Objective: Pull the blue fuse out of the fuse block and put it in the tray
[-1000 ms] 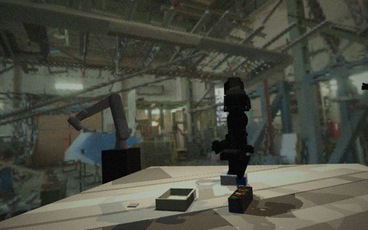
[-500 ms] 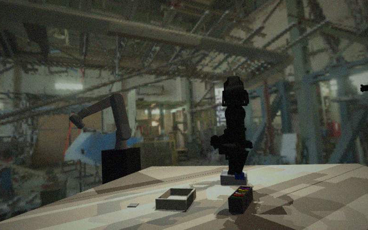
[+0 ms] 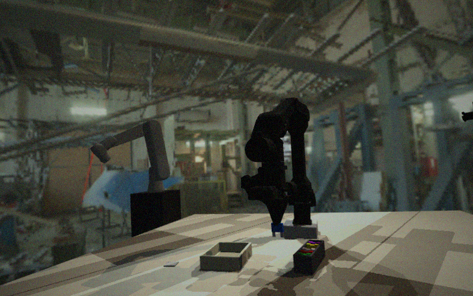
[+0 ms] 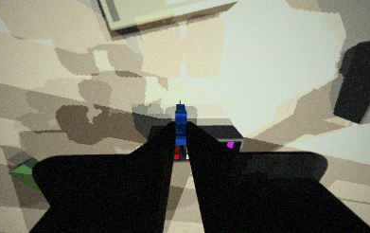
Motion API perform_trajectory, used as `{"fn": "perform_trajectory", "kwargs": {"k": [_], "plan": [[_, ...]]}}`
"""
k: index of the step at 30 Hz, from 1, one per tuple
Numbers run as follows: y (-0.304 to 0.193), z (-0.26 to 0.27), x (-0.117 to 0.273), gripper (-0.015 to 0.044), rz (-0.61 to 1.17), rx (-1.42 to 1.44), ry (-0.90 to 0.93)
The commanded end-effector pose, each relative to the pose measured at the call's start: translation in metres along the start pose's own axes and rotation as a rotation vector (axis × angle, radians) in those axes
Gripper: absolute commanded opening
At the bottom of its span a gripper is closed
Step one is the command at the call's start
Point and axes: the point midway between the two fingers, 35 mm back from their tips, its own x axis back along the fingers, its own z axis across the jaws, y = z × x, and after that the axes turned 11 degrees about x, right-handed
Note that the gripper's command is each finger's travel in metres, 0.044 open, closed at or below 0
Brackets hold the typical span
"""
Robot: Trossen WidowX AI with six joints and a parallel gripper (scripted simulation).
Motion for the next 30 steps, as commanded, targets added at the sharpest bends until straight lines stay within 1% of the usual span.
{"fn": "perform_trajectory", "kwargs": {"k": [1, 11, 21, 30], "plan": [[0.02, 0.004, 0.001, 0.0, 0.001, 0.003, 0.002], [0.078, 0.003, 0.001, 0.0, -0.003, 0.003, 0.002], [0.137, -0.009, 0.0, 0.0, -0.006, 0.003, 0.003], [0.141, -0.01, -0.007, 0.0, -0.006, 0.003, 0.003]]}}
